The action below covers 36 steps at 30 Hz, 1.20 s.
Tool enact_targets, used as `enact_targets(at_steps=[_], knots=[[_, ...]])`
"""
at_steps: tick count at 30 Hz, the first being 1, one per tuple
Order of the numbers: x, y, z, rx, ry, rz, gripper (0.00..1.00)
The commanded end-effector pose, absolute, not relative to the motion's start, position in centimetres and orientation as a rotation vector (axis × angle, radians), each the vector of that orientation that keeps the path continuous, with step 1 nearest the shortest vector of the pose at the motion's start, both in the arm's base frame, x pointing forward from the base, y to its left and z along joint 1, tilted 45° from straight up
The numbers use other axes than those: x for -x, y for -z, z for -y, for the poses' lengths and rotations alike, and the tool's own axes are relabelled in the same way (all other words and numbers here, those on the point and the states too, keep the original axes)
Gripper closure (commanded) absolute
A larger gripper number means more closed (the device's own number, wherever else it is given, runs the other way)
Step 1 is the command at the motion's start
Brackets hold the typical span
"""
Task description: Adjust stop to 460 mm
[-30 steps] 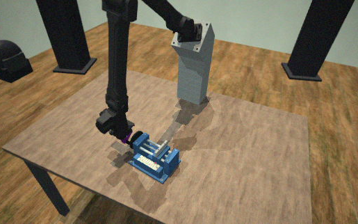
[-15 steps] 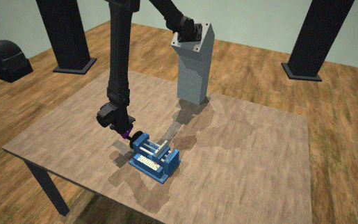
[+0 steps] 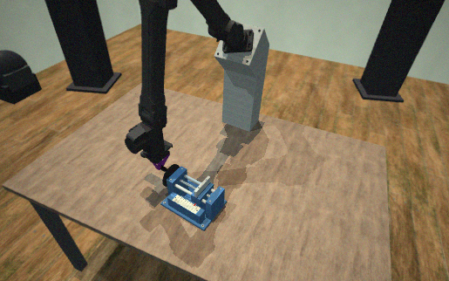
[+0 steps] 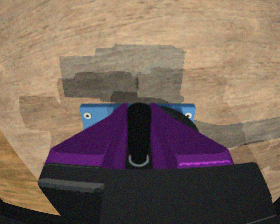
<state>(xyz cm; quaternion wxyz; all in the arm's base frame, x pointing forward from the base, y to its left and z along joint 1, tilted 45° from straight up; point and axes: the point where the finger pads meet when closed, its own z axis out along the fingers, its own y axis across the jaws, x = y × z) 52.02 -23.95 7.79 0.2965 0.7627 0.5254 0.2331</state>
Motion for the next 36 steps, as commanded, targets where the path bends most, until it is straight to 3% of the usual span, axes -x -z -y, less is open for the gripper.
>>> enact_targets(at_steps=[1, 36], knots=[[-50.3, -9.4, 24.1, -1.993, -0.637, -1.364, 0.94], [-47.9, -3.2, 22.8, -2.043, -0.611, -1.397, 0.94]])
